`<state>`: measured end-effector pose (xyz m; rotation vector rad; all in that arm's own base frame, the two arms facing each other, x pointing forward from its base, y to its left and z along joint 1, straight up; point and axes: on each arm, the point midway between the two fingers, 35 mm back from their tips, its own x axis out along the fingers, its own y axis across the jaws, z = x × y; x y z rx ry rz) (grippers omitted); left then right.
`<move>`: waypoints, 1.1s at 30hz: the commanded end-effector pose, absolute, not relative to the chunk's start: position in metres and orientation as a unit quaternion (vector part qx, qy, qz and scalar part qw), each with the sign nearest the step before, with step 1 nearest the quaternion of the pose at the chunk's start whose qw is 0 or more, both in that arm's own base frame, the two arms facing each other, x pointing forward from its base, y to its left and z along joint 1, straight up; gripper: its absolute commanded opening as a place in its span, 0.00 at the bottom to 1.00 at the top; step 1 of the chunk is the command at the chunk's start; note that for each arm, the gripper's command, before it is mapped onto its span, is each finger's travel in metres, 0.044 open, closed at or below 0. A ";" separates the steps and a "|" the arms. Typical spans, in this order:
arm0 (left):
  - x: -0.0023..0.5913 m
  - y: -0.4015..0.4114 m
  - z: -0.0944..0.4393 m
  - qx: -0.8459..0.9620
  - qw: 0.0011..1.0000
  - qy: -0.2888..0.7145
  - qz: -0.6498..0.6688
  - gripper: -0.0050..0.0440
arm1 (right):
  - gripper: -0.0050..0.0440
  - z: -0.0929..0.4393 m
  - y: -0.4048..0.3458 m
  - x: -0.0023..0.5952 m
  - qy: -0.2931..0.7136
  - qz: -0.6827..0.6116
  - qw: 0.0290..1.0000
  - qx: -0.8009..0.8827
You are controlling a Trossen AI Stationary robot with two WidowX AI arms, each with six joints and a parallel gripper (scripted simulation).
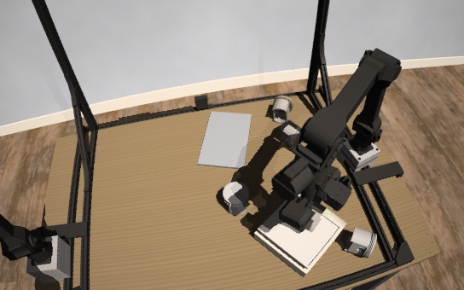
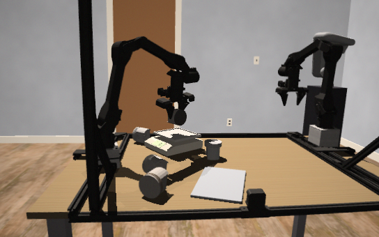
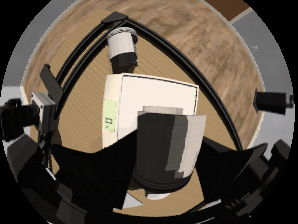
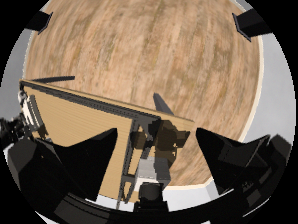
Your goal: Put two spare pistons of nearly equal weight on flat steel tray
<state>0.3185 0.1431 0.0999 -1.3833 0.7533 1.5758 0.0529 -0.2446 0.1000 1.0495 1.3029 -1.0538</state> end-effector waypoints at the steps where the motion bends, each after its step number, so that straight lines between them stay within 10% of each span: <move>1: 0.322 0.145 0.112 -0.563 0.448 0.295 0.629 0.43 | 1.00 0.100 -0.244 0.053 0.551 -0.444 0.551 0.444; 33: 0.285 0.126 0.130 -0.524 0.514 0.366 0.572 0.43 | 1.00 0.100 -0.244 0.053 0.551 -0.444 0.551 0.444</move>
